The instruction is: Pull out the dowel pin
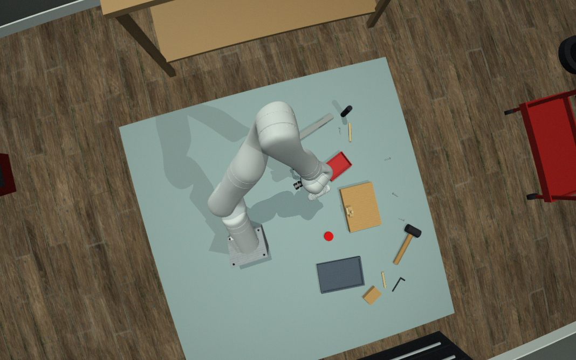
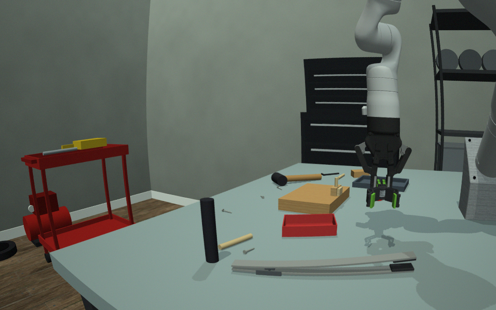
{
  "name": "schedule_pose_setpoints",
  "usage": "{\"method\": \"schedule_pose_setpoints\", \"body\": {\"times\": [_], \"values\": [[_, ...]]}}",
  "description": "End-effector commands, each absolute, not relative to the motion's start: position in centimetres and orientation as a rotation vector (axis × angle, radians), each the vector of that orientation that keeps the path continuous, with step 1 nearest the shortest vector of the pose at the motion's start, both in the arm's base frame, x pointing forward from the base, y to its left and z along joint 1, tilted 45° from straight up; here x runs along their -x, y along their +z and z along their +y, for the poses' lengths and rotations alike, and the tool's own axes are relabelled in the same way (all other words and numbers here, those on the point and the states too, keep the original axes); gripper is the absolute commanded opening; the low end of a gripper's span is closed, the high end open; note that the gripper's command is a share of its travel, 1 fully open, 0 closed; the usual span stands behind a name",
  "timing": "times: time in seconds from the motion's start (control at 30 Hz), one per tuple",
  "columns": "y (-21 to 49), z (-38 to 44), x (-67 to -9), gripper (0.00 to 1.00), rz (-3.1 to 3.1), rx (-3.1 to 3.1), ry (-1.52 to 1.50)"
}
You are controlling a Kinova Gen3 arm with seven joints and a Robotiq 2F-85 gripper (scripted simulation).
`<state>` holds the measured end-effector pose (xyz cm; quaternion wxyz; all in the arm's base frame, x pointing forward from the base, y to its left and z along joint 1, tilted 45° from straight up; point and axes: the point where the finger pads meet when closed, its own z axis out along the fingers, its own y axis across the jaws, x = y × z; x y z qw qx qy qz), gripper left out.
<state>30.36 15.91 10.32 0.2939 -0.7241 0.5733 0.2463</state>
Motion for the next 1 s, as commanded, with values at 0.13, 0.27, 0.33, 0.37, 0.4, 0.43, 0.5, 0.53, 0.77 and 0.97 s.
{"method": "schedule_pose_setpoints", "body": {"times": [0.13, 0.27, 0.33, 0.37, 0.4, 0.43, 0.5, 0.53, 0.77, 0.97], "values": [[10.5, 15.87, -30.42, 0.32, 1.527, 1.924, 0.659], [10.5, 15.87, -30.42, 0.32, 1.526, 1.924, 0.659], [10.5, 15.87, -30.42, 0.32, 1.526, 1.925, 0.659], [10.5, 15.87, -30.42, 0.32, 1.526, 1.925, 0.659], [10.5, 15.87, -30.42, 0.32, 1.526, 1.925, 0.659], [10.5, 15.87, -30.42, 0.32, 1.526, 1.925, 0.659], [10.51, 15.87, -30.42, 0.32, 1.525, 1.925, 0.659], [10.51, 15.87, -30.43, 0.32, 1.524, 1.926, 0.659], [10.52, 15.9, -30.44, 0.32, 1.515, 1.93, 0.657], [10.54, 15.93, -30.46, 0.32, 1.502, 1.937, 0.655]]}}
